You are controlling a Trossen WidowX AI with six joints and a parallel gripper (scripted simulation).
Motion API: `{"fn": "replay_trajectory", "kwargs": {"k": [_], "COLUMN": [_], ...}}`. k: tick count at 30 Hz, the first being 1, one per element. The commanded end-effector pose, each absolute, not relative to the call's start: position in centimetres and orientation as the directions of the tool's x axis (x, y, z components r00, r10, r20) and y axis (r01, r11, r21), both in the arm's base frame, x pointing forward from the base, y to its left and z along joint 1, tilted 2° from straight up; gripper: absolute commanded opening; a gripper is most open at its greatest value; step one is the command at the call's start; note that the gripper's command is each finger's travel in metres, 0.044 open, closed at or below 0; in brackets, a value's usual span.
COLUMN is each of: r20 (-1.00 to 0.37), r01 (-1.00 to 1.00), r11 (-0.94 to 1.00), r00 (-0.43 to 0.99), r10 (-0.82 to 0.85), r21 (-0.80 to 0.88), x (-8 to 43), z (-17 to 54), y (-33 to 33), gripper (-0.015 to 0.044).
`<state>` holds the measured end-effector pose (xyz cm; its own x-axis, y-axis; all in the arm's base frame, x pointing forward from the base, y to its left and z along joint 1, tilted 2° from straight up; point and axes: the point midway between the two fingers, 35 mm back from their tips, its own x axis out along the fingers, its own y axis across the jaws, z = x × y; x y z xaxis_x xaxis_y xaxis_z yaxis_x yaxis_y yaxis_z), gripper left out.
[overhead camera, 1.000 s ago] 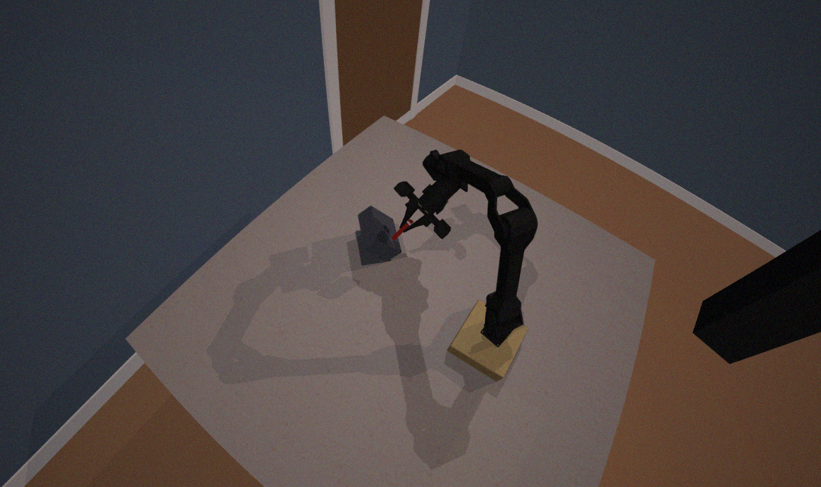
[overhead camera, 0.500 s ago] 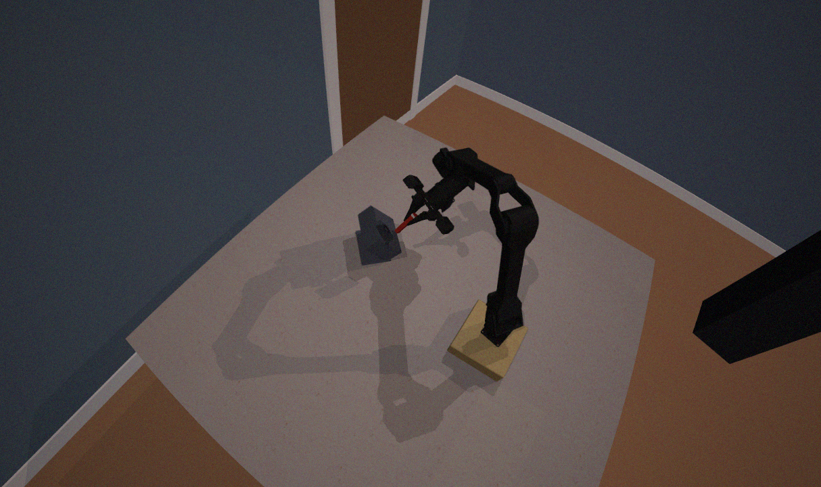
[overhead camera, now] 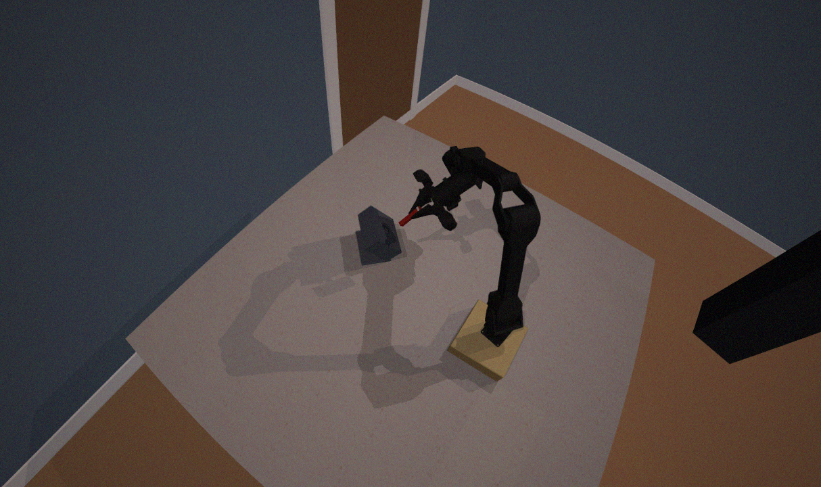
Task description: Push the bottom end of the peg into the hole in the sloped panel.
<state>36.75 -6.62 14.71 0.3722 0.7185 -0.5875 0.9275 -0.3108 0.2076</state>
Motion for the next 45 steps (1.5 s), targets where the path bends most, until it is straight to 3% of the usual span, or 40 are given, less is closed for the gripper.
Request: {"fn": "replay_trajectory", "kwargs": {"k": [1, 13, 45], "r20": [-0.568, -0.524, -0.501], "r01": [0.916, 0.868, 0.837], "r11": [-0.368, -0.493, -0.548], "r00": [0.39, 0.447, 0.477], "r10": [0.725, 0.725, 0.722], "r21": [0.159, 0.059, 0.007], "x": [36.8, 36.9, 38.8], "z": [14.7, 15.0, 12.1], "y": [-7.4, -9.3, -7.6], "gripper": [0.0, 0.0, 0.0]}}
